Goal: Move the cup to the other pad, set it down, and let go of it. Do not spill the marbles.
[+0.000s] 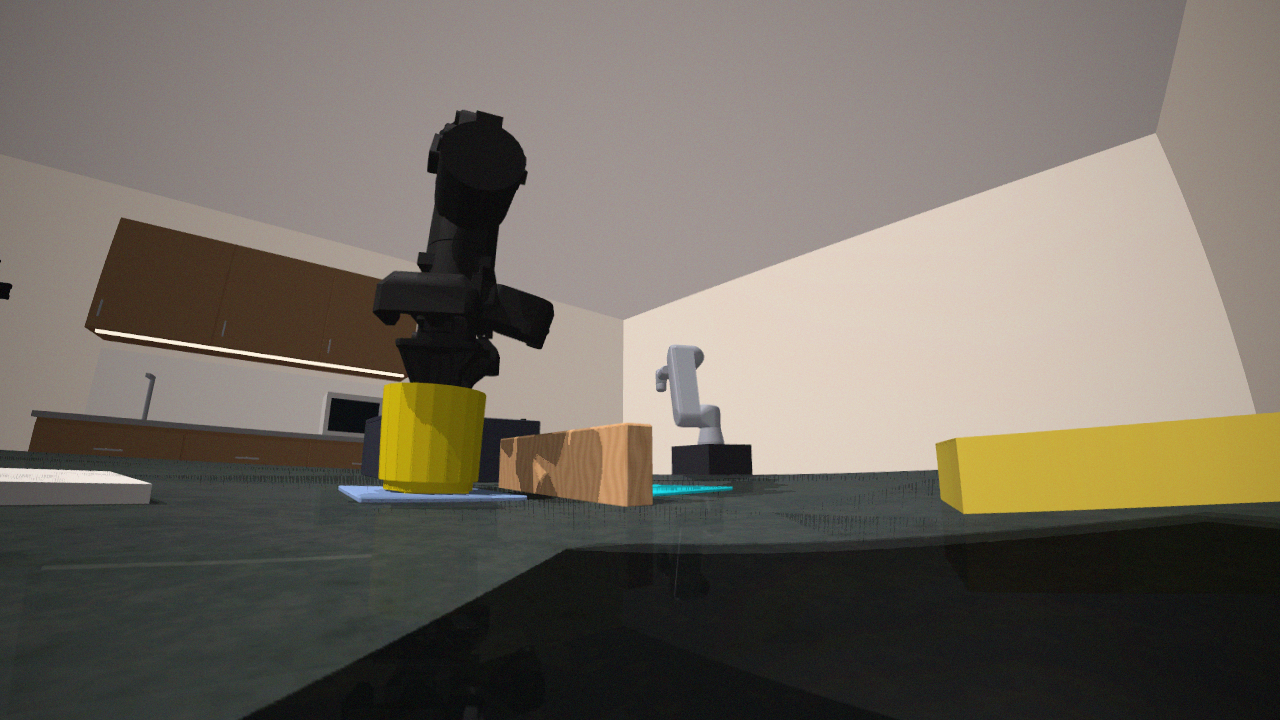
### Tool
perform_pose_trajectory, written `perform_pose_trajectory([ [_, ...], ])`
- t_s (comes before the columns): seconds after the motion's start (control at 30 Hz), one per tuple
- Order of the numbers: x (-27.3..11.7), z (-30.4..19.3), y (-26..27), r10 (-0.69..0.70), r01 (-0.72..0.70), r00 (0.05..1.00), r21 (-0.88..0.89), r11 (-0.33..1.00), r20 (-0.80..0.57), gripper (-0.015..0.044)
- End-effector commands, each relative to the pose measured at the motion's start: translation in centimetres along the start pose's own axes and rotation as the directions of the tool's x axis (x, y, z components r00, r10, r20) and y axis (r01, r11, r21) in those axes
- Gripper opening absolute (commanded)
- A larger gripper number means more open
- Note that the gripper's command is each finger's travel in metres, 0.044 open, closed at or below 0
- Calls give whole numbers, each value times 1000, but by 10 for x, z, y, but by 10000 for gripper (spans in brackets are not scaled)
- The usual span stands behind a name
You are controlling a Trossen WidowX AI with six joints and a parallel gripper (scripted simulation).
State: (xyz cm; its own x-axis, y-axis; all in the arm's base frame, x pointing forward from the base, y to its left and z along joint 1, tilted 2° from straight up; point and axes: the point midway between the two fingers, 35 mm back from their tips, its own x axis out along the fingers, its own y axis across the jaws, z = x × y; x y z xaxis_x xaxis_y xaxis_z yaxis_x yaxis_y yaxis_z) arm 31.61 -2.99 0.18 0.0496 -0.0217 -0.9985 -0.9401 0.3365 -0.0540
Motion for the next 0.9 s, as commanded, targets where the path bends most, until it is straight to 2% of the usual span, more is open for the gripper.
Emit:
perform_pose_trajectory([
  [0.0, 0, 0, 0, 0, 0, 1000, 0, 1000, 0, 87],
  [0.4, 0, 0, 0, 0, 0, 1000, 0, 1000, 0, 0],
  [0.57, -10, 0, -1, 0, 0, 1000, -1, 1000, -1, 0],
  [0.87, -51, 1, -1, 1, -1, 1000, -4, 1000, -3, 0],
])
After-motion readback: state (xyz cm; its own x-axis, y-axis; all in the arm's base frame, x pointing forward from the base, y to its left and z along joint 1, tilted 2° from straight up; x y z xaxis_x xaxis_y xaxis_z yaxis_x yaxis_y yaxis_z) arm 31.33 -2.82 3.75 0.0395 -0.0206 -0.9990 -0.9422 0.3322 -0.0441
